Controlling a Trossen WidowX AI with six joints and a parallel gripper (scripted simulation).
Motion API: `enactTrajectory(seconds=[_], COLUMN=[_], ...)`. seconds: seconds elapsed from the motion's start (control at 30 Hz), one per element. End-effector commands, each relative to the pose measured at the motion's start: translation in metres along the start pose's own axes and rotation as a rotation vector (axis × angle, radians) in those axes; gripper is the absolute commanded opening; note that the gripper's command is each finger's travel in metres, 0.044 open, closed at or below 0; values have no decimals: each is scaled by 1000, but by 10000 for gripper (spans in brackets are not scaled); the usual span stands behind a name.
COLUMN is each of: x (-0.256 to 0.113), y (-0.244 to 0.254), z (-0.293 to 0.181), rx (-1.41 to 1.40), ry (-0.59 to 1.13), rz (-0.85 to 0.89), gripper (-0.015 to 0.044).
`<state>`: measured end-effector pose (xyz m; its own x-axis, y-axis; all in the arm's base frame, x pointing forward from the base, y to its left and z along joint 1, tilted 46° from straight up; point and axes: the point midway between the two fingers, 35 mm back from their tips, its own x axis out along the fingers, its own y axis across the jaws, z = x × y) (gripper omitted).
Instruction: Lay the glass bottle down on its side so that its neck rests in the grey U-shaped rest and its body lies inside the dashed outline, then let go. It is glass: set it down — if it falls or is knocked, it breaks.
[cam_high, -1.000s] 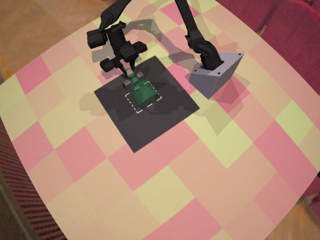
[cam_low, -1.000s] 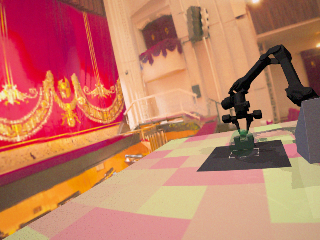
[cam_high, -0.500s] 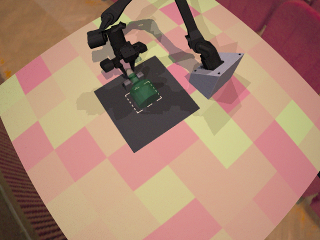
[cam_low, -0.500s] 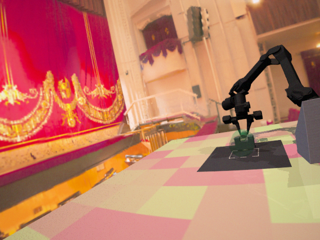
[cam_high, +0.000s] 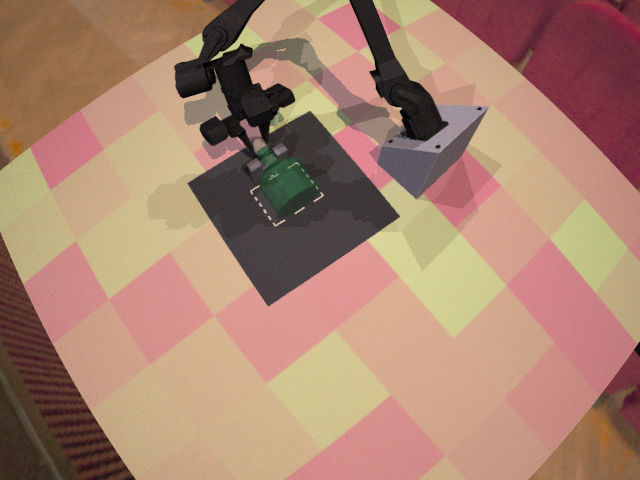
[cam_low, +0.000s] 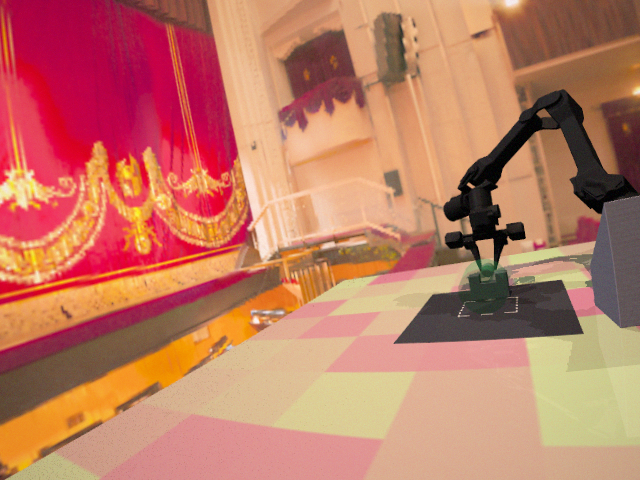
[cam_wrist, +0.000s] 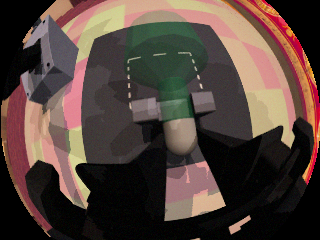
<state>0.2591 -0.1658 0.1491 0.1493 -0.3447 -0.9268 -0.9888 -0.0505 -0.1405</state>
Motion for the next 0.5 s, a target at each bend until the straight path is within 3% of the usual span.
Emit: enactTrajectory(seconds=[0.0,0.47], x=[2,5], y=[0,0], z=[3,2], rx=[-1,1], ry=[-4,9], rz=[1,-1], gripper=[121,121])
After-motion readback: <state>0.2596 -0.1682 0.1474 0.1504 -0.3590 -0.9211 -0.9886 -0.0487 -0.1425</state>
